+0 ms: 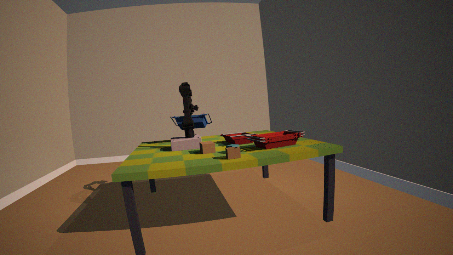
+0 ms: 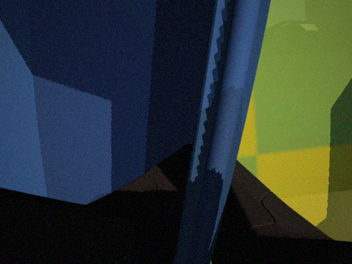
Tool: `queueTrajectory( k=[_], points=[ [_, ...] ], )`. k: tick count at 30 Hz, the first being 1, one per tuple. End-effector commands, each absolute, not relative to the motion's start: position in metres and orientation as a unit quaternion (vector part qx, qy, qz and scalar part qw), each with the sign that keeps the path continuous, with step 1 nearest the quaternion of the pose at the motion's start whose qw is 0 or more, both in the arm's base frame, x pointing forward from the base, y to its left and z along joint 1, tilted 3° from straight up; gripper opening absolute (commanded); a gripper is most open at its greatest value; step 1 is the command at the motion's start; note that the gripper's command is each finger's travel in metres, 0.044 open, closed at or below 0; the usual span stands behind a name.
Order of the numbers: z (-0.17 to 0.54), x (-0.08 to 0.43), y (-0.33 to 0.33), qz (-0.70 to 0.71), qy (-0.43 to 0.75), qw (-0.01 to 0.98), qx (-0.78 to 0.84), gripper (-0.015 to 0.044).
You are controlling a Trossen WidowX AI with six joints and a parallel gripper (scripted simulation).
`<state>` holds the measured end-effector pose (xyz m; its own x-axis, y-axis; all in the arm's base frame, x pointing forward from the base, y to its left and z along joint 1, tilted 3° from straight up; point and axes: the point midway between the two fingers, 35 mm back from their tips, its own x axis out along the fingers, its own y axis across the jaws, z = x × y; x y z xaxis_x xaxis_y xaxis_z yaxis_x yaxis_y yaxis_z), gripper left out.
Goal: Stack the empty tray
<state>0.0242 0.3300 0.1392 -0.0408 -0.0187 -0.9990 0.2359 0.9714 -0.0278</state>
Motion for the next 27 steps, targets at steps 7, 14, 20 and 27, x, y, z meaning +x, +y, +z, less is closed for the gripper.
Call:
queueTrajectory(
  k=[7, 14, 20, 27],
  points=[
    [0.144, 0.025, 0.334, -0.084, 0.716, 0.688, 0.082, 0.0],
    [0.144, 0.039, 0.333, -0.096, 0.714, 0.687, 0.094, 0.0],
    [0.143, 0.063, 0.329, -0.117, 0.71, 0.685, 0.116, 0.0],
    [0.143, 0.09, 0.322, -0.141, 0.704, 0.682, 0.14, 0.0]
  ],
)
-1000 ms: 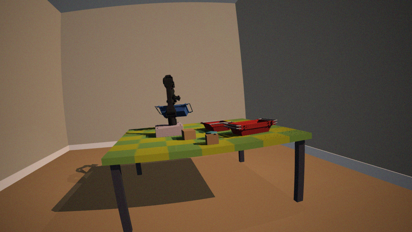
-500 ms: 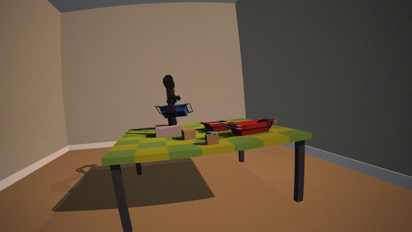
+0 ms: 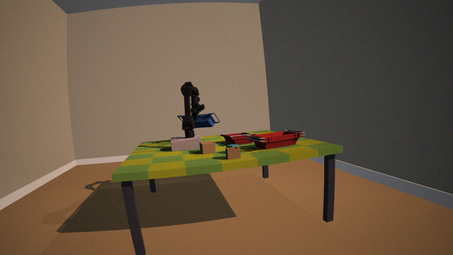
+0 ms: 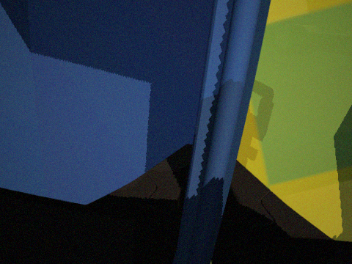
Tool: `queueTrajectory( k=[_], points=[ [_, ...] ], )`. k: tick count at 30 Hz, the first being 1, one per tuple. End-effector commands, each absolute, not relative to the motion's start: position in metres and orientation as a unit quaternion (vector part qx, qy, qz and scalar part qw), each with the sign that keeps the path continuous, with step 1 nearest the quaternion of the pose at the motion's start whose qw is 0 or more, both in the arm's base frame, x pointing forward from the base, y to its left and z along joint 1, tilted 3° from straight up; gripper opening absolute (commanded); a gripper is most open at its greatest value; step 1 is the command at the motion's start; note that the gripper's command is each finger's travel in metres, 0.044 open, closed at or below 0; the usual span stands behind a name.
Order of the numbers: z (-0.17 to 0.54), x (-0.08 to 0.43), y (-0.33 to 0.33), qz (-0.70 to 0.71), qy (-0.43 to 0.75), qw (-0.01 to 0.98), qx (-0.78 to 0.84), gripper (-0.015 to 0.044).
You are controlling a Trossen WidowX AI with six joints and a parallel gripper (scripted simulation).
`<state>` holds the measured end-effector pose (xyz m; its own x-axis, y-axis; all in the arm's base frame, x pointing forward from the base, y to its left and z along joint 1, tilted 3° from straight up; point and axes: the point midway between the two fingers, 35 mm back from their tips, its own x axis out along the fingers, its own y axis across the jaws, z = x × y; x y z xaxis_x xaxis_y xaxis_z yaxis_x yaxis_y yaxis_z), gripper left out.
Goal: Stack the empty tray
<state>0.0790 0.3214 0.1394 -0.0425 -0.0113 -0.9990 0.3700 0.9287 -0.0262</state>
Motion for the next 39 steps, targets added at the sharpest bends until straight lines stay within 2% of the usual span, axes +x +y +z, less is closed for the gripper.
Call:
queueTrajectory(
  k=[1, 39],
  points=[
    [0.143, 0.094, 0.321, -0.145, 0.703, 0.681, 0.144, 0.0],
    [0.141, 0.227, 0.245, -0.274, 0.657, 0.648, 0.271, 0.0]
  ],
)
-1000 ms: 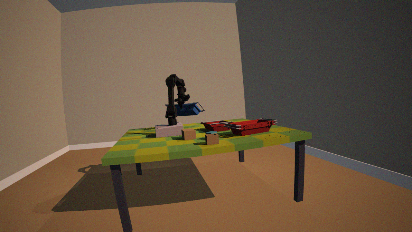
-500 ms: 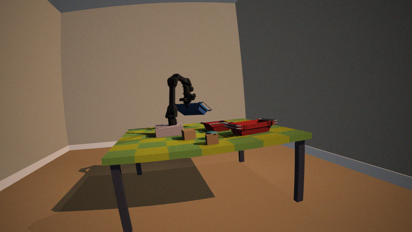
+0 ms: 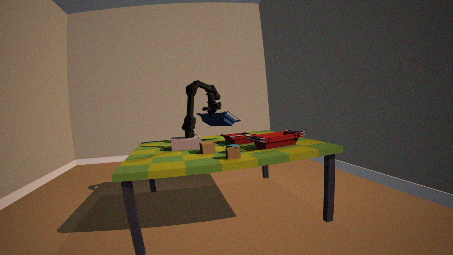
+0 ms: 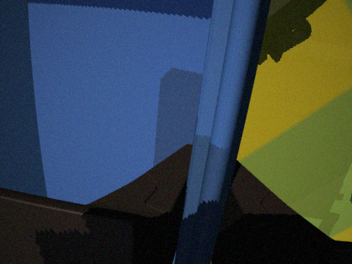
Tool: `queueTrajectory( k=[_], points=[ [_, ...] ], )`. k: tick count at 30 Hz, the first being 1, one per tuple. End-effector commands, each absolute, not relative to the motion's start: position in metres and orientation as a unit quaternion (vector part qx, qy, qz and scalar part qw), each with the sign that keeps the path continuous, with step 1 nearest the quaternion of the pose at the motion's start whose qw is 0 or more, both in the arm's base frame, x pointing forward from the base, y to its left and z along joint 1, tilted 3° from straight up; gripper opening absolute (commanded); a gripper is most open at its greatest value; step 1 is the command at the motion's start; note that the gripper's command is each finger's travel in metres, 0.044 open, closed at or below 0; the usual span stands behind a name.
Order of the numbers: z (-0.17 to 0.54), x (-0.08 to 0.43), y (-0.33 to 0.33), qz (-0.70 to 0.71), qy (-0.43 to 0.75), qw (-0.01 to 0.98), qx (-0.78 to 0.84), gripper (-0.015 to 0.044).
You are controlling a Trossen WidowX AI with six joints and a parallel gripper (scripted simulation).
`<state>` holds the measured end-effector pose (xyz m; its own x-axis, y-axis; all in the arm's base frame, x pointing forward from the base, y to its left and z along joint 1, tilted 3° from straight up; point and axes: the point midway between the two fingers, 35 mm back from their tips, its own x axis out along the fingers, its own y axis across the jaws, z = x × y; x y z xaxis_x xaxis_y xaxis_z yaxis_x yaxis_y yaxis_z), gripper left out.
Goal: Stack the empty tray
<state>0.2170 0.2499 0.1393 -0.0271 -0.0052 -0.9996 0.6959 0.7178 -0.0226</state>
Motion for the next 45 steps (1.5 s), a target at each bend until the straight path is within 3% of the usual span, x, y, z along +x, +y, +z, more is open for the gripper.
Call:
queueTrajectory(
  k=[1, 45],
  points=[
    [0.141, 0.229, 0.242, -0.277, 0.656, 0.647, 0.274, 0.0],
    [0.139, 0.319, 0.091, -0.418, 0.575, 0.575, 0.405, 0.0]
  ],
)
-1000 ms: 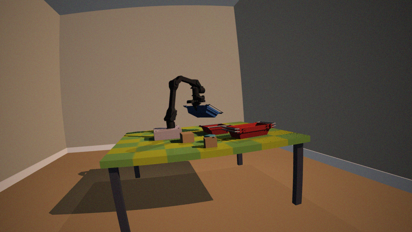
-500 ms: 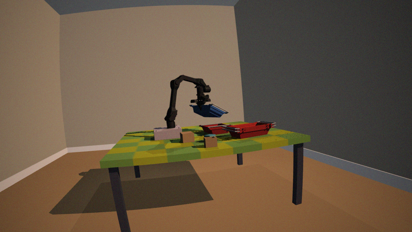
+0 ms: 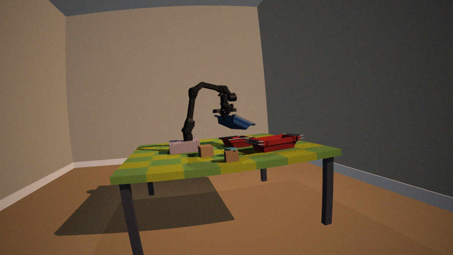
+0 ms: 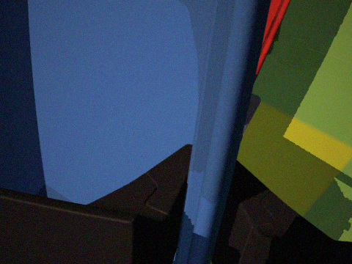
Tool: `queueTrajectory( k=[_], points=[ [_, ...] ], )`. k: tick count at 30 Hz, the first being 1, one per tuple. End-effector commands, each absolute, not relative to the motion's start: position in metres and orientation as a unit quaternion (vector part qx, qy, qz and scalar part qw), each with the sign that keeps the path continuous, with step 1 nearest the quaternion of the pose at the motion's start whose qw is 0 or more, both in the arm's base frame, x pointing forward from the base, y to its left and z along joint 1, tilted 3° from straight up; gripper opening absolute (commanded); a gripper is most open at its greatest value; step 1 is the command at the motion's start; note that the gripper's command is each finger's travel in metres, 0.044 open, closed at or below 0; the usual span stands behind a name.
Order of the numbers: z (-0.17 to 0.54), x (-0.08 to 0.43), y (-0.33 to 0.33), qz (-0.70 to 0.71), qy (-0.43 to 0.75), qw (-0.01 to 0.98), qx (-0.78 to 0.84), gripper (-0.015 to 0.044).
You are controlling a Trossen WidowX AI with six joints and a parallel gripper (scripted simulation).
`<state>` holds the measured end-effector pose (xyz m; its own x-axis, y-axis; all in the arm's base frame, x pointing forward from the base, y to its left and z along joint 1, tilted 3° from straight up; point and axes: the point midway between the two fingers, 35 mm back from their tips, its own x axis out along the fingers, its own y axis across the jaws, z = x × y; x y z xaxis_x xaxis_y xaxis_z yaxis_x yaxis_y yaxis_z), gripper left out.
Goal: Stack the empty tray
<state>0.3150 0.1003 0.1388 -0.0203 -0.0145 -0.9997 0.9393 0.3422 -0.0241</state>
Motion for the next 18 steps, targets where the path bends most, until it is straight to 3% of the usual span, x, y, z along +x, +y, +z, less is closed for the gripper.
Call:
queueTrajectory(
  k=[1, 18],
  points=[
    [0.139, 0.32, 0.087, -0.421, 0.573, 0.573, 0.407, 0.0],
    [0.139, 0.331, 0.019, -0.471, 0.534, 0.537, 0.452, 0.0]
  ],
)
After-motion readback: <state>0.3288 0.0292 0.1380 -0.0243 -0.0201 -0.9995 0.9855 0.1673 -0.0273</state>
